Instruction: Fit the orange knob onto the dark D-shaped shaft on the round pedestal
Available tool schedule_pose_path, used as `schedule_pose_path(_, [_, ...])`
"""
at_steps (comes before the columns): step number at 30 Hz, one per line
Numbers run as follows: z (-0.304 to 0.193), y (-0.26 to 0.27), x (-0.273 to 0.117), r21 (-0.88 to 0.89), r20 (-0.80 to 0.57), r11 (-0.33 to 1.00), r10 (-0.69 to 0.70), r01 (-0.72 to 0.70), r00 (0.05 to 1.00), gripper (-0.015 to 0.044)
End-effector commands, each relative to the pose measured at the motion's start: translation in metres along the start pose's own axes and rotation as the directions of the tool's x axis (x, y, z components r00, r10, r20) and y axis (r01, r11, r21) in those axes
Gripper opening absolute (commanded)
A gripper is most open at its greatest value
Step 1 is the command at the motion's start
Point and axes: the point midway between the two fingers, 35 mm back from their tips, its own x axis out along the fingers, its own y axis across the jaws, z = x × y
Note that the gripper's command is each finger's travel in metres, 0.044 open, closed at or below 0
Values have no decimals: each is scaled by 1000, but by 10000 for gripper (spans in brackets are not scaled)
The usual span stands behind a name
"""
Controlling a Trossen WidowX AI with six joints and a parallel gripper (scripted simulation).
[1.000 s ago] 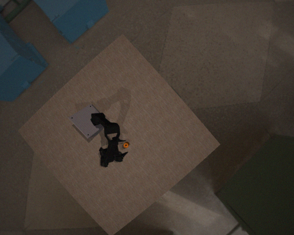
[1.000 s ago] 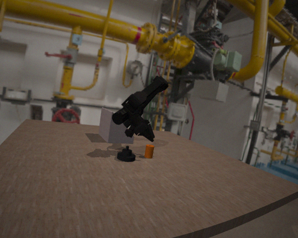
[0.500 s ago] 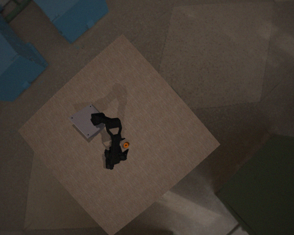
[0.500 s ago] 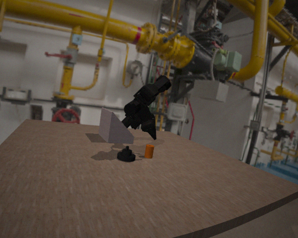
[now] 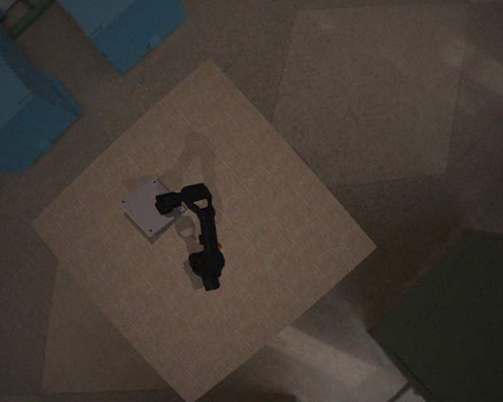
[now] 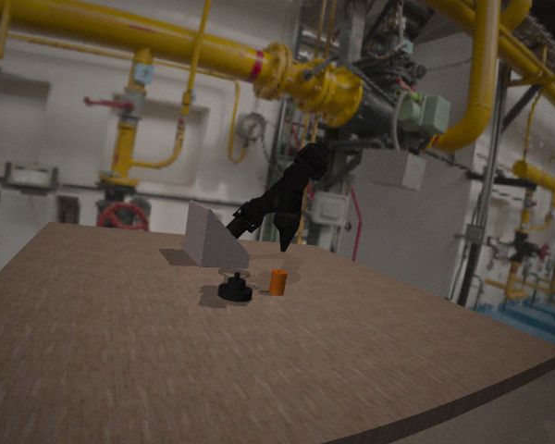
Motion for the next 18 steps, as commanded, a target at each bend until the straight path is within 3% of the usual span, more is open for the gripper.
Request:
schedule_pose_path(1, [0,2,-2,6,20,1000,17,-17,1000,440])
schedule_pose_path(5, [0,2,-2,-10,20,1000,17,-17,1000,440])
schedule_pose_path(10, [0,2,-2,-411,20,911,17,-8,1000,440])
schedule_pose_path(14, [0,2,-2,-725,20,689,17,2,1000,440])
schedule_pose_path(18, [0,2,-1,-931,20,365,17,12,1000,440])
